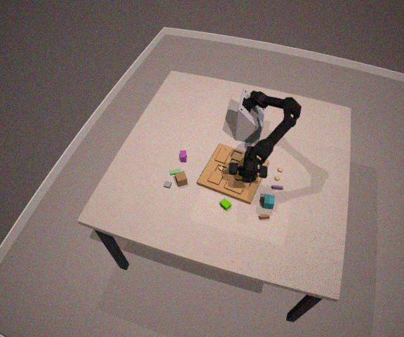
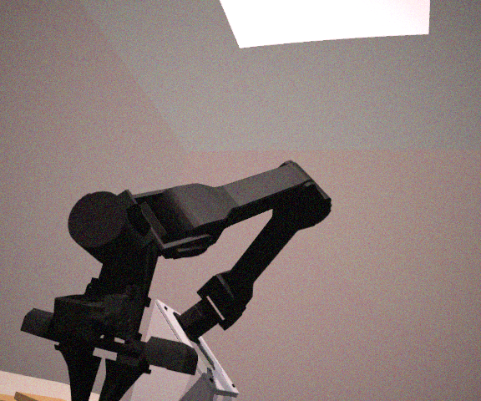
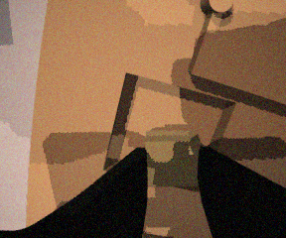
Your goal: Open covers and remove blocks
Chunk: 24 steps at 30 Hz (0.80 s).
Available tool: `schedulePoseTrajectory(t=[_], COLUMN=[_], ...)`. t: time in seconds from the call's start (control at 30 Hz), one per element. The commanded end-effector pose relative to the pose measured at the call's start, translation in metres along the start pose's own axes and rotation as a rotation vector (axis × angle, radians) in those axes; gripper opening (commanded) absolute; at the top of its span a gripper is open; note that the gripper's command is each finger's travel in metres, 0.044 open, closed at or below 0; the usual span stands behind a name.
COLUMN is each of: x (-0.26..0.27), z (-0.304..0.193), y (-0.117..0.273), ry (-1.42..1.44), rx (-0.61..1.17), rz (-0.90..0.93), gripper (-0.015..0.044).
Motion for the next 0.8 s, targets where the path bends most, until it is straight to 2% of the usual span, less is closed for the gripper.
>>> schedulePoseTrajectory(t=[0.0, 0.77], x=[0.001, 0.0], z=[0.001, 0.001], y=[0.007, 0.048], ry=[0.006, 0.005], rx=[-0.003, -0.004], rz=[0.002, -0.002], gripper=[0.008, 0.008])
Point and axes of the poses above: the point midway between the two fingers, 35 mm back from their tips, its own y axis back along the fingers, its own x axis across the jaws, z = x × y, the point moved 3 cm from there along y, back along the fingers, and after that the axes turned 9 degrees about -y, right-handed, at the moved point
